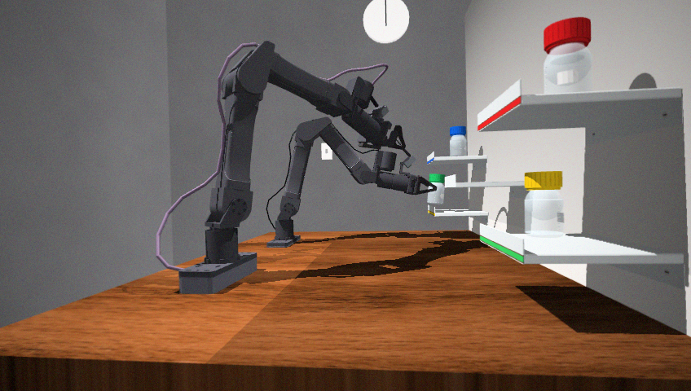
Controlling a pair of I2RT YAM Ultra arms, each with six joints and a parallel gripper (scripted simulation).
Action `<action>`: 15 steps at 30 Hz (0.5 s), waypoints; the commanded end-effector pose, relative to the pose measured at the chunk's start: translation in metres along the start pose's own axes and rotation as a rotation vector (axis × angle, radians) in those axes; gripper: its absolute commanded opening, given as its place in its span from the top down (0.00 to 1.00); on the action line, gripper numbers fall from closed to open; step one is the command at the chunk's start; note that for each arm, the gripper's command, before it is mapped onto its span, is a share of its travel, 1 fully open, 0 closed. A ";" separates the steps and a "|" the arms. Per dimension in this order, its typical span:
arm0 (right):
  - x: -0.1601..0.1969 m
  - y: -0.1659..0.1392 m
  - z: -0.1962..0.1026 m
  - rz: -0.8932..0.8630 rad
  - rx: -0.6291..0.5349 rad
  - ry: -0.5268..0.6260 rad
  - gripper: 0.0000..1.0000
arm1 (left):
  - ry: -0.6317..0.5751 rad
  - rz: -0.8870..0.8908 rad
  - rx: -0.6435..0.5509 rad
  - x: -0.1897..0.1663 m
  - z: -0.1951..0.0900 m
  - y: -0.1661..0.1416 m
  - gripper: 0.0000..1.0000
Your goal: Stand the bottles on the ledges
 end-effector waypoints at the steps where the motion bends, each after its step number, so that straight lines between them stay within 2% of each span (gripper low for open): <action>1: -0.001 0.011 -0.005 0.003 -0.022 -0.011 0.00 | 0.018 0.012 -0.073 0.009 -0.010 0.021 0.50; 15: -0.001 0.011 -0.005 0.003 -0.022 -0.011 0.00 | 0.016 0.009 -0.054 0.007 -0.040 0.009 0.50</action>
Point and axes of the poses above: on each arm, the point where the finger pads meet when closed, its own z axis out along the fingers, its own x axis across the jaws, y = z × x, the point moved 6 cm from there along -z, back along the fingers, and after that the axes turned 12 degrees about z, right-handed, at the moved point
